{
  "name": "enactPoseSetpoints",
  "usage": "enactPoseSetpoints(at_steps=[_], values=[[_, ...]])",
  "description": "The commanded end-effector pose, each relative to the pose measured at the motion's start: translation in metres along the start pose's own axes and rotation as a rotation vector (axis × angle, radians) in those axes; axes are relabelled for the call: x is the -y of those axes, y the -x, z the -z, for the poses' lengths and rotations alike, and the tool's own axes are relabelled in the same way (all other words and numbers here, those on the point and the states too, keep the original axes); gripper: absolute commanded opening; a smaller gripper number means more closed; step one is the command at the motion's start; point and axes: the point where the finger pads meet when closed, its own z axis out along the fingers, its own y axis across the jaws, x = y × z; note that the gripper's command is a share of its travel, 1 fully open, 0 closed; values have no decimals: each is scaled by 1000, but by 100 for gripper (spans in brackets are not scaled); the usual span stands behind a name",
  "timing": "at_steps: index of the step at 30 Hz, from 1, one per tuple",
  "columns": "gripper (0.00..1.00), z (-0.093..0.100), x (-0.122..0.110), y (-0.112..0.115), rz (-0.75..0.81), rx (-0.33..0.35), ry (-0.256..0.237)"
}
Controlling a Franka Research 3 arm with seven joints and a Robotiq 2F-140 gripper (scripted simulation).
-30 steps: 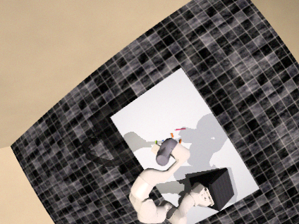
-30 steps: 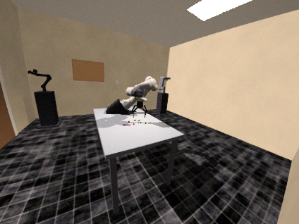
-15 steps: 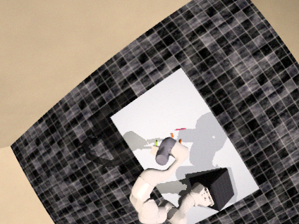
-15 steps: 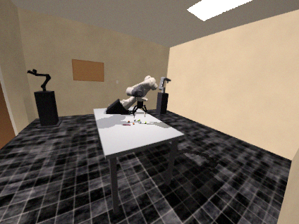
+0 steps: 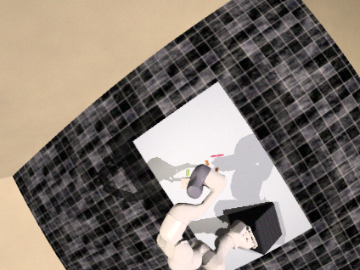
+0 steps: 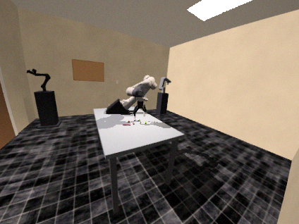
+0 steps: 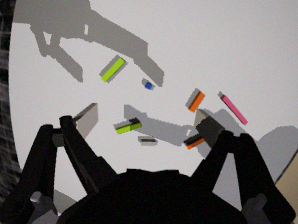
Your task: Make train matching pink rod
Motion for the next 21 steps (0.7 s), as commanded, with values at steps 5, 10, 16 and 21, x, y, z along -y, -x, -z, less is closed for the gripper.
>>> enactPoseSetpoints(at_steps=[5,10,16,21], values=[[100,-1,-4,-1,240,-9,8],[100,-1,-4,-3,313,-10,9],[100,0,-5,-6,434,-11,11],[100,1,-5,-8,526,-12,13]])
